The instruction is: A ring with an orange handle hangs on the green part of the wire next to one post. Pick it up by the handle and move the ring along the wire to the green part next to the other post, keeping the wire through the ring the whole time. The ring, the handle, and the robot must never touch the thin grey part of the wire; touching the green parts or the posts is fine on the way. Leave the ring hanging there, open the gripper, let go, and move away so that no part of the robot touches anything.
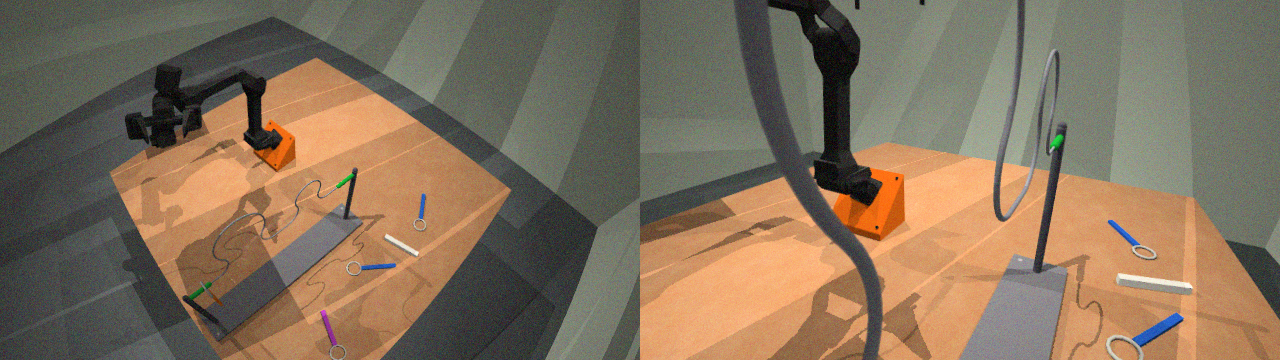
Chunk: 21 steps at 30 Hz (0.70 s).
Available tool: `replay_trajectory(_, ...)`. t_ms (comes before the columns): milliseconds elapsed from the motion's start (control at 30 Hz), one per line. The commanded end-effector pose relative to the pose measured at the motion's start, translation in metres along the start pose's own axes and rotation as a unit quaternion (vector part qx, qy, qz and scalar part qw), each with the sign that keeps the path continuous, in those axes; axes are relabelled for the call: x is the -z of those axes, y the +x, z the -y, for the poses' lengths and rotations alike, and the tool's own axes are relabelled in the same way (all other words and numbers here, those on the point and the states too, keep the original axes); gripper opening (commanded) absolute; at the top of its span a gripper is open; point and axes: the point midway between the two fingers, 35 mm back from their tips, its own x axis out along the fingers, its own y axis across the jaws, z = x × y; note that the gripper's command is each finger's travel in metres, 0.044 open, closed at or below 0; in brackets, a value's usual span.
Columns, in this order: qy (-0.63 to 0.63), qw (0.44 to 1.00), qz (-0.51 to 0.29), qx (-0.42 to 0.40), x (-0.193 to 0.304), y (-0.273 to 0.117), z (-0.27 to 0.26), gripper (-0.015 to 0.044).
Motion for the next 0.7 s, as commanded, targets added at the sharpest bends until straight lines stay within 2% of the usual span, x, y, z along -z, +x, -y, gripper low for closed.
replay_trajectory(0,0.004,1.000,0.000,0.000,-0.001,0.000,-0.001,0.0374)
replay_trajectory(100,0.058,0.998,0.002,-0.002,-0.014,0.002,-0.011,0.0295)
replay_trajectory(267,0.261,0.965,0.011,-0.007,-0.069,0.012,-0.042,0.0164)
replay_trajectory(467,0.484,0.875,0.030,-0.002,-0.135,0.027,-0.063,0.0160)
replay_trajectory(667,0.675,0.736,0.053,0.001,-0.202,0.041,-0.071,0.0160)
